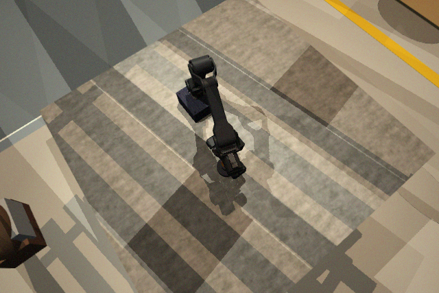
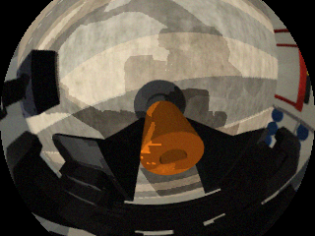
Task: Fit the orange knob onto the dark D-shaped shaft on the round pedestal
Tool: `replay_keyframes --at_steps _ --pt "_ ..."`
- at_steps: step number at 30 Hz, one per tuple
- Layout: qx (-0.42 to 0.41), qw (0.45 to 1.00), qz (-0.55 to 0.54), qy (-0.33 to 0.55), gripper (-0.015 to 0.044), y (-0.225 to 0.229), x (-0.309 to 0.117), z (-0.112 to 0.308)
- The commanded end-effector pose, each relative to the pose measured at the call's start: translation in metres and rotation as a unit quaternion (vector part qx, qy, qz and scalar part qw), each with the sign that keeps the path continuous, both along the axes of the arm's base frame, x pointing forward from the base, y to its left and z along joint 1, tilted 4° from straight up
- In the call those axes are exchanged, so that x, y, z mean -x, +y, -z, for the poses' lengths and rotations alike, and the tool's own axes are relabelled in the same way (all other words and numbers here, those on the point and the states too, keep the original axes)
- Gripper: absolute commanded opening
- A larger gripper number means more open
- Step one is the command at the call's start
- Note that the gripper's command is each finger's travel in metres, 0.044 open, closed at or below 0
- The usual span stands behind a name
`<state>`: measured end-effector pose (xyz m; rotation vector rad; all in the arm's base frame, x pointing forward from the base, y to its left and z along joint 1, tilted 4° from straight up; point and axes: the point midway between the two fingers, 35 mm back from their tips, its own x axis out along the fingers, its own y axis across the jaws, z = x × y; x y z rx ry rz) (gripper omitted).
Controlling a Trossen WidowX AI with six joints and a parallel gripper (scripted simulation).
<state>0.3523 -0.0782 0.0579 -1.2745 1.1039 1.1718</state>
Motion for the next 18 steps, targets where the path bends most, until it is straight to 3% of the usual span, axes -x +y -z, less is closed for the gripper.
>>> replay_keyframes --at_steps 1,18 --pt "-0.001 1.0 -0.002 -0.002 0.0 0.0001 -0.0012 -0.0013" --pt "0.01 0.994 -0.106 -0.004 0.0 -0.0003 -0.0033 -0.0047"
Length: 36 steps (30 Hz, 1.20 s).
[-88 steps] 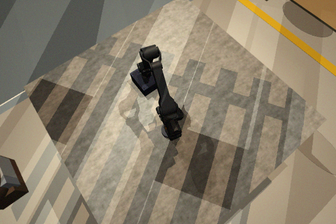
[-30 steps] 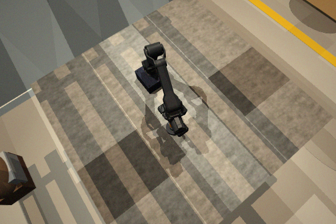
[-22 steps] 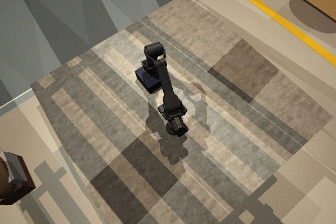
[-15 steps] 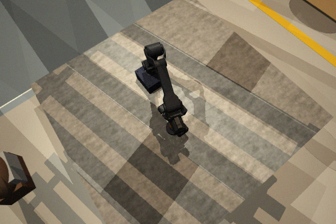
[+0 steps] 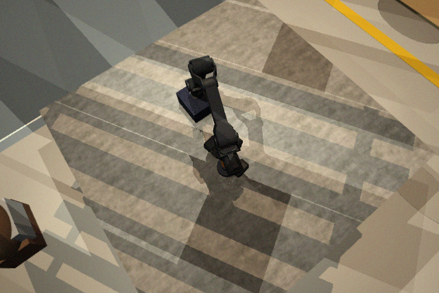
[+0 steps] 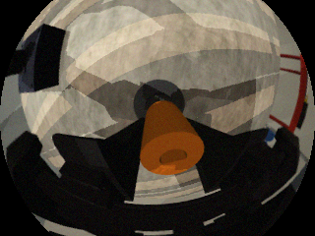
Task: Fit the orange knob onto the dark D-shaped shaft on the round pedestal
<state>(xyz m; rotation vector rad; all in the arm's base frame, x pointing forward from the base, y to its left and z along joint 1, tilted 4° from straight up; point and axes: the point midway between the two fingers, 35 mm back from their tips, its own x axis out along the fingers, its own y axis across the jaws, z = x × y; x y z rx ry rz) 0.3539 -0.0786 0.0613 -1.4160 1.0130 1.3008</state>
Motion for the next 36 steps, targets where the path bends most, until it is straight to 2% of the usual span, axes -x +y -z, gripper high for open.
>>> replay_keyframes --at_steps 1,36 --pt "0.001 1.0 -0.013 -0.003 0.0 0.0002 -0.0015 -0.0012" --pt "0.002 1.0 -0.026 -0.004 0.0 0.0002 -0.0004 -0.0021"
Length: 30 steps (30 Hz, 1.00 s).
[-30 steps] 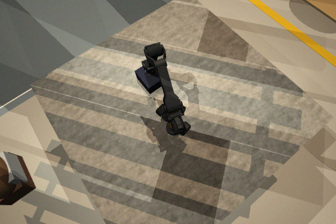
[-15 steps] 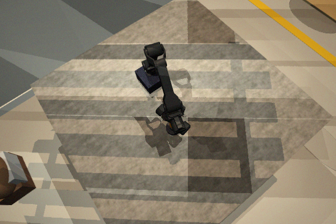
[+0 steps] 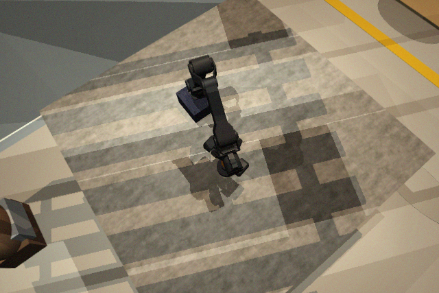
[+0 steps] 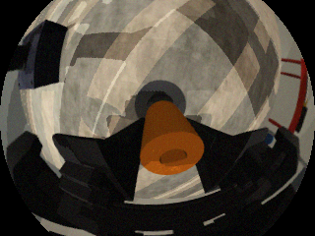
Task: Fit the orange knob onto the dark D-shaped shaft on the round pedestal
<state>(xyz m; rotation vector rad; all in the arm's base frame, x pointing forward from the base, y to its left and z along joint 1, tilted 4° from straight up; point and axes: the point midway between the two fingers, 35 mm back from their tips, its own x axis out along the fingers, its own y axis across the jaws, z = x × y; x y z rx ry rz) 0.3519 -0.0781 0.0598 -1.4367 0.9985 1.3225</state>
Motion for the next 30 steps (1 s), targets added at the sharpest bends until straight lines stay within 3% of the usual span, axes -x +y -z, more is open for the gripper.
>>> replay_keyframes --at_steps 1,6,30 --pt "0.002 1.0 -0.025 -0.005 0.0 -0.0002 -0.0025 -0.0037" --pt "0.01 0.995 -0.102 -0.006 0.0 -0.0005 -0.0043 -0.0037" --pt "0.01 0.995 -0.102 -0.006 0.0 0.0004 -0.0005 0.0016"
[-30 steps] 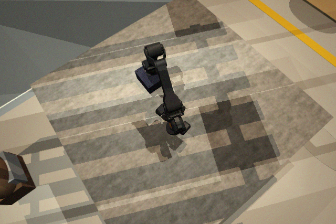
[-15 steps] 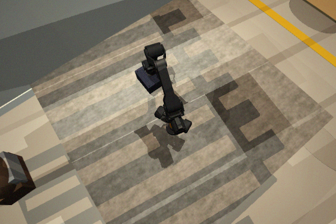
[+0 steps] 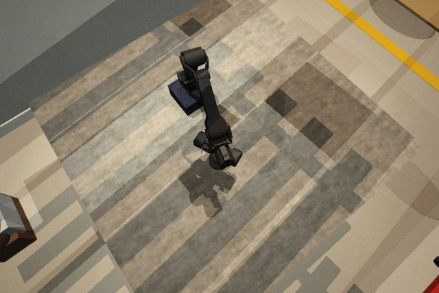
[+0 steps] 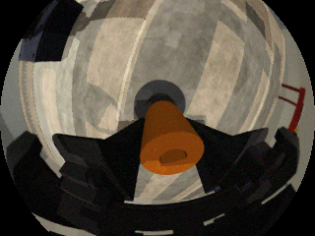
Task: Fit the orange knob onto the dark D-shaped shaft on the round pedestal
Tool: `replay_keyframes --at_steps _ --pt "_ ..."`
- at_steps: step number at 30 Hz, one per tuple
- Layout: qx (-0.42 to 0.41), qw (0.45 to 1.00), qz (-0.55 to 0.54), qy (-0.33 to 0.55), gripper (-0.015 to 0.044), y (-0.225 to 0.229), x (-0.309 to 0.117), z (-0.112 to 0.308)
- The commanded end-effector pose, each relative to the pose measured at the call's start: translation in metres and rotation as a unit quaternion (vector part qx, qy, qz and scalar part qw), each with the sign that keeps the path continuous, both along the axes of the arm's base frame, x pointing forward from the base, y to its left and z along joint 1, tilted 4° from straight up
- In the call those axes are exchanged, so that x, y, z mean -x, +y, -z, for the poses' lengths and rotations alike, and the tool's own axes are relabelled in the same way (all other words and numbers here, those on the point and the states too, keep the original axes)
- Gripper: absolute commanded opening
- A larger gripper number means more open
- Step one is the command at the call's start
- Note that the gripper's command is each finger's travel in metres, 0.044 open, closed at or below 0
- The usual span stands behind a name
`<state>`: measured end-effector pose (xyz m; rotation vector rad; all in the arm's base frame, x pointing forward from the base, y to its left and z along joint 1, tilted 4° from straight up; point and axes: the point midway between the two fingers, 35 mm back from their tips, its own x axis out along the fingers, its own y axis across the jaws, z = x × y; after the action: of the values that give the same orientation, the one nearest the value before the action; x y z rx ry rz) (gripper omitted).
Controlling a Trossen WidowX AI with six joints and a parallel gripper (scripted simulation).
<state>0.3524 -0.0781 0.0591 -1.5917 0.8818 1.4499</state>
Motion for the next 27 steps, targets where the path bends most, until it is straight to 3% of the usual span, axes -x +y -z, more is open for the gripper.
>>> replay_keyframes --at_steps 1,17,27 --pt "-0.001 1.0 -0.002 -0.001 0.0 0.0003 -0.0002 0.0012" --pt "-0.001 1.0 -0.002 -0.001 0.0 -0.0002 -0.0021 -0.0041" --pt "0.01 0.994 -0.106 -0.003 0.0 -0.0003 -0.0037 -0.004"
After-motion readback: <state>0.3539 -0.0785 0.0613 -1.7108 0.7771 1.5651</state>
